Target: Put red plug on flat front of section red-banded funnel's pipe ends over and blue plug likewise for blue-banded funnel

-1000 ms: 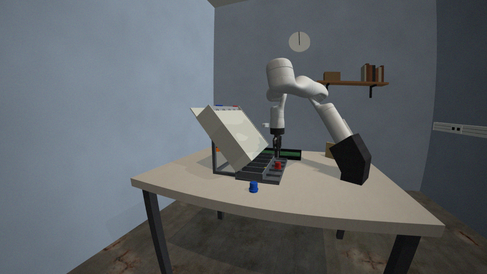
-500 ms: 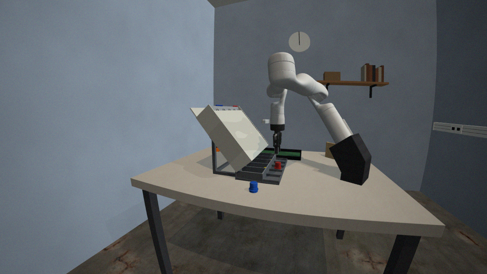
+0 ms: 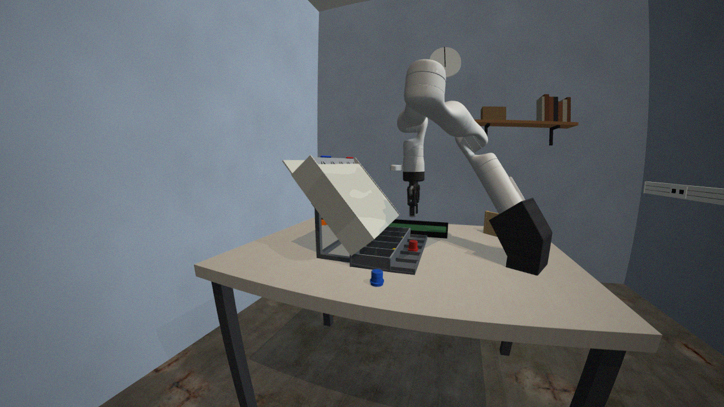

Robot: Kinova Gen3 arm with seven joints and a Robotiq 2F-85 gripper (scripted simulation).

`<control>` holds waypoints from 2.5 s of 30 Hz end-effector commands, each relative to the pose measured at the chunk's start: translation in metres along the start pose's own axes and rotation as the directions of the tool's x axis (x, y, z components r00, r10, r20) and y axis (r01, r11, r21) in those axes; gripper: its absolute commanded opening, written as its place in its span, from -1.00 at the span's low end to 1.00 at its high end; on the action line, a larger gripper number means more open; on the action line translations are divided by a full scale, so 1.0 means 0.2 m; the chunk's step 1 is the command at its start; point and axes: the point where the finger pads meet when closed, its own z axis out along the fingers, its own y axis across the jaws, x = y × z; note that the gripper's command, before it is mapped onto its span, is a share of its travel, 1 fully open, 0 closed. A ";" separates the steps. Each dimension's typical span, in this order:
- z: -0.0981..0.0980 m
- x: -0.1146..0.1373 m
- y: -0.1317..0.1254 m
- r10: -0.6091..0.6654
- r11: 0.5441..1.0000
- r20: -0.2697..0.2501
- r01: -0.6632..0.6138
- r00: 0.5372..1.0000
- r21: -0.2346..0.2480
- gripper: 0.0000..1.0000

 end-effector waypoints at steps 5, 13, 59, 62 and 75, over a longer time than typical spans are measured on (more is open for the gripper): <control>-0.03 0.00 -0.03 0.000 1.000 0.001 0.000 1.000 0.017 0.30; -0.02 0.01 -0.01 -0.004 1.000 -0.005 0.004 1.000 0.008 0.39; -0.24 0.10 -0.72 0.018 0.998 -0.011 -0.017 1.000 0.058 0.39; -0.24 0.10 -0.72 0.018 0.998 -0.011 -0.017 1.000 0.058 0.39; -0.24 0.10 -0.72 0.018 0.998 -0.011 -0.017 1.000 0.058 0.39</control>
